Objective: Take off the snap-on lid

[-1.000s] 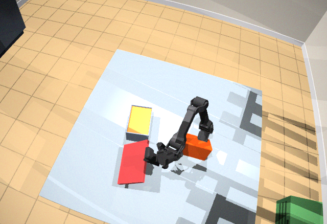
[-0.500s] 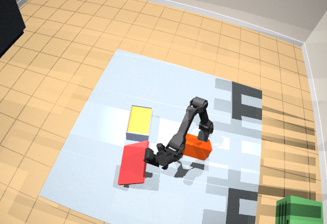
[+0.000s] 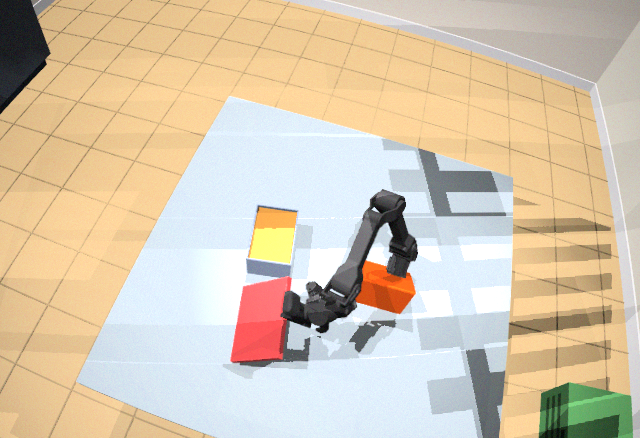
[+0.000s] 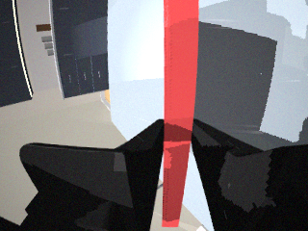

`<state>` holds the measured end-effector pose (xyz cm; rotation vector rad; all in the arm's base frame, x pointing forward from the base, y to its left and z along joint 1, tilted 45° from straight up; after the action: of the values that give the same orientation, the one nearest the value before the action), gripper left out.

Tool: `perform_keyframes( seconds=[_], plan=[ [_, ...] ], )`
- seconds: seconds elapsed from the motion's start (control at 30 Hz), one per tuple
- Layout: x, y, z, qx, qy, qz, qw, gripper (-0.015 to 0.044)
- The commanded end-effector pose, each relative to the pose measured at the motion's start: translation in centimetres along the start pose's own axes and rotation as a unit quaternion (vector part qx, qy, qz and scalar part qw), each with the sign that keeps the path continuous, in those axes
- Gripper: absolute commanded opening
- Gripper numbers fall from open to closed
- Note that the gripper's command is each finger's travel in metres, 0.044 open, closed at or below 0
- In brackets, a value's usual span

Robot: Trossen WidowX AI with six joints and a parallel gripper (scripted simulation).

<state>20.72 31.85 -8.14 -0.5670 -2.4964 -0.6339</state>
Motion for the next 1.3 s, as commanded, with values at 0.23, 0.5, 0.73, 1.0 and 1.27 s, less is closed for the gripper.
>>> perform_keyframes(
  seconds=[0.23,0.5,0.73,1.0,1.27],
  plan=[
    [-0.6,-0.6,0.1,0.000,-0.004,-0.002,1.000,0.0000],
    [-1.0,-1.1,0.2,0.000,-0.004,-0.002,1.000,0.0000],
    [-1.4,-1.5,0.3,0.000,-0.004,-0.002,1.000,0.0000],
    [-1.8,-2.0,0.4,0.000,-0.004,-0.002,1.000,0.0000],
    [-2.2,-2.5,0.5,0.000,-0.004,-0.002,1.000,0.0000]
  ],
)
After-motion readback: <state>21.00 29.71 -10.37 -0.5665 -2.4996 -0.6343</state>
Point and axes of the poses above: the point midway between the two fingers, 35 mm back from their tips, its own x axis back along the fingers, its own y axis across the jaws, z = x × y, the point moved 6 cm from there along x, back along the fingers, and after that the axes turned 13 degrees about x, right-handed, at the moved point
